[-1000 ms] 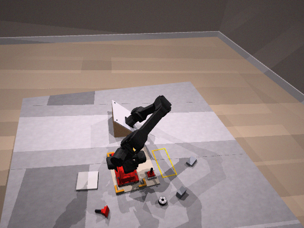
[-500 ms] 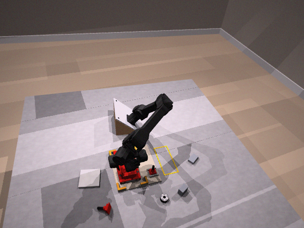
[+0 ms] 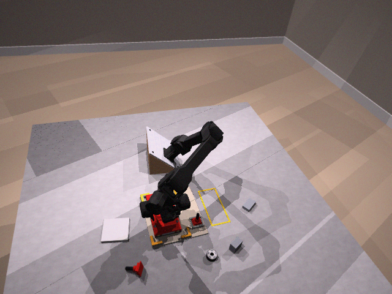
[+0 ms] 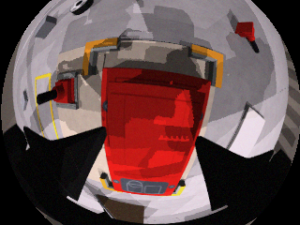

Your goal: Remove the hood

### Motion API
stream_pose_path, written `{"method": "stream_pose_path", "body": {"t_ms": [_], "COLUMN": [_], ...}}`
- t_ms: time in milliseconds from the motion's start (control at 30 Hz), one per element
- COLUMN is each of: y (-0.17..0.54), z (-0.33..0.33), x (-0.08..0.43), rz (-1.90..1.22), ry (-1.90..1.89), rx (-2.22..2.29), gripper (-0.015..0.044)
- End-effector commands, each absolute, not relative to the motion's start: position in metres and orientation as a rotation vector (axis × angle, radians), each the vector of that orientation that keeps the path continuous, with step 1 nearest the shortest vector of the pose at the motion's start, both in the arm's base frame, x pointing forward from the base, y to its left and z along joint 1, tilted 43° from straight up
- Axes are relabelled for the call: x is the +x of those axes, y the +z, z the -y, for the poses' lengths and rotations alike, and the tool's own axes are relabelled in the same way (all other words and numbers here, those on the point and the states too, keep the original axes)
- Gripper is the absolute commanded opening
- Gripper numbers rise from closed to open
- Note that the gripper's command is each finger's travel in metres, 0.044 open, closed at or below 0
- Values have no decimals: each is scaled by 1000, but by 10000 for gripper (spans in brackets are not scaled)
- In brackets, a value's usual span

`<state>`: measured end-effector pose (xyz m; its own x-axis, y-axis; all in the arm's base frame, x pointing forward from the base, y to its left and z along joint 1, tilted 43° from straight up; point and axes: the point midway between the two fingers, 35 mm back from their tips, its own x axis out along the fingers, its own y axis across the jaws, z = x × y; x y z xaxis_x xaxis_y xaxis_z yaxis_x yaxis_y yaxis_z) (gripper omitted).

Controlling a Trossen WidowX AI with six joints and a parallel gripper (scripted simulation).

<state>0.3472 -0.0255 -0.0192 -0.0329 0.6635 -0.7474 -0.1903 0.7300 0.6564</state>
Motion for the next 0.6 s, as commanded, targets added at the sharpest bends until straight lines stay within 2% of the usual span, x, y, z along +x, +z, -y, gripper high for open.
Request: {"method": "stream_pose_path", "body": {"t_ms": [0, 67, 367, 567], "y": [-19, -19, -19, -17], "z": [26, 26, 26, 27], "x": [347, 347, 347, 347], "rz": [-1451, -1451, -1451, -1451], "ry": [717, 717, 717, 717], "rx": [413, 413, 413, 413], "gripper": [387, 335, 275, 117]}}
